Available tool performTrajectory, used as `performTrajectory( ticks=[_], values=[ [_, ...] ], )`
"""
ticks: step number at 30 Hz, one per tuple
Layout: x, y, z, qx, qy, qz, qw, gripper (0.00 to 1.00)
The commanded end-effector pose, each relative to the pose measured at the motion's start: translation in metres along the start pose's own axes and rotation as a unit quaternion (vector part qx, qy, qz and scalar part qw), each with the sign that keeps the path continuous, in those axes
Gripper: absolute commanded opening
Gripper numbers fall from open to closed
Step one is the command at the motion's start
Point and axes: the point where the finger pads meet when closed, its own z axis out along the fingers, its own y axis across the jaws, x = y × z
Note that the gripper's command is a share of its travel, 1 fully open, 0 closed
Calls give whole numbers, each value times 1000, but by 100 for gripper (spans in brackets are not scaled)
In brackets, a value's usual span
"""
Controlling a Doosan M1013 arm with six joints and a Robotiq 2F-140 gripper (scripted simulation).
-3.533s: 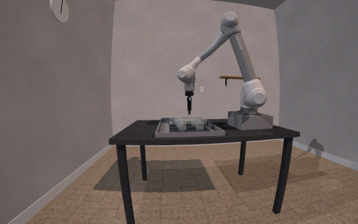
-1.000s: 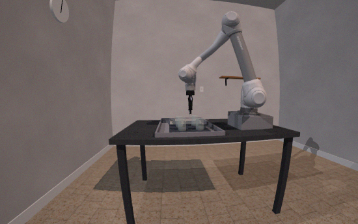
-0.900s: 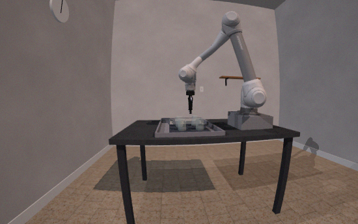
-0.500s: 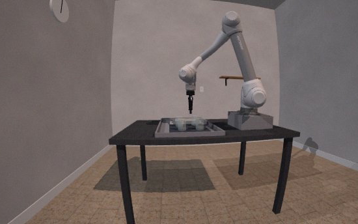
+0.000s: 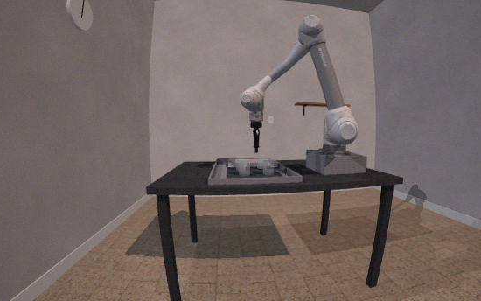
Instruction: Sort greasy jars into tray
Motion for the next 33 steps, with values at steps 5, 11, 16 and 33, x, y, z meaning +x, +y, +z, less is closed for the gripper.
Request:
performTrajectory(
  ticks=[5,11,16,33],
  values=[
    [1,0,-1,0,0,0,1000,0],
    [1,0,-1,0,0,0,1000,0],
    [-6,0,1,0,0,0,1000,0],
    [-26,0,7,0,0,0,1000,0]
  ],
)
